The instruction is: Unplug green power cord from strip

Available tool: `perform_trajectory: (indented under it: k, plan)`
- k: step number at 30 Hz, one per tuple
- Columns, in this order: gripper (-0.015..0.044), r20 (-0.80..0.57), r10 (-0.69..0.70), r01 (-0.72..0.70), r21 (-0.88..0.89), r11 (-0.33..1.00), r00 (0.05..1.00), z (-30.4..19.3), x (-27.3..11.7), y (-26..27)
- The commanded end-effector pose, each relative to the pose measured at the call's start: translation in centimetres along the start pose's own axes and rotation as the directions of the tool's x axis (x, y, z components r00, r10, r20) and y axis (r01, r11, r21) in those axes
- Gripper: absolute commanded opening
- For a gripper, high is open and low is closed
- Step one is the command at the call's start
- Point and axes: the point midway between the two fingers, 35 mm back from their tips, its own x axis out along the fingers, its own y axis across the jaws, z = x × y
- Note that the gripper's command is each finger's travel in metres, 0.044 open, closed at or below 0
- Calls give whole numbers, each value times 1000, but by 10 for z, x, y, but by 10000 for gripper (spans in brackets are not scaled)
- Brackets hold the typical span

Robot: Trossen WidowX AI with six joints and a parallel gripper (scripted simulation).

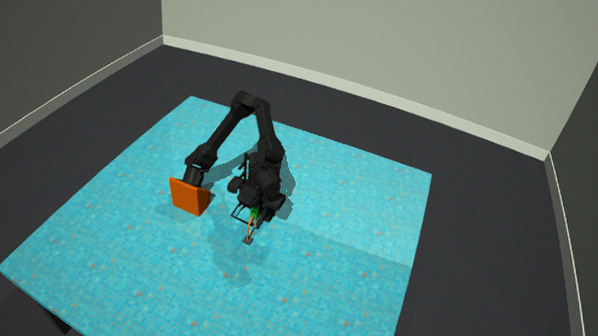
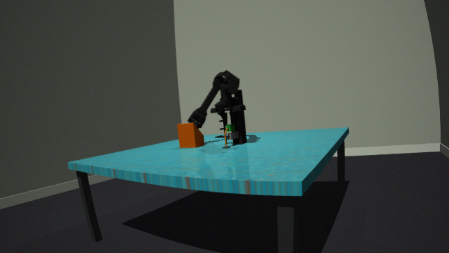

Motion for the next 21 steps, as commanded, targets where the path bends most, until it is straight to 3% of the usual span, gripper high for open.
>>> perform_trajectory:
  k: [1,5,9,21]
  plan:
    - [160,-5,-1,1,3,1000,1000,-1,6,-1]
    - [160,-5,-1,1,3,1000,1000,-1,8,-1]
    - [55,-1,-3,3,0,1000,1000,-1,6,0]
    - [0,-1,-2,2,0,1000,1000,2,6,0]
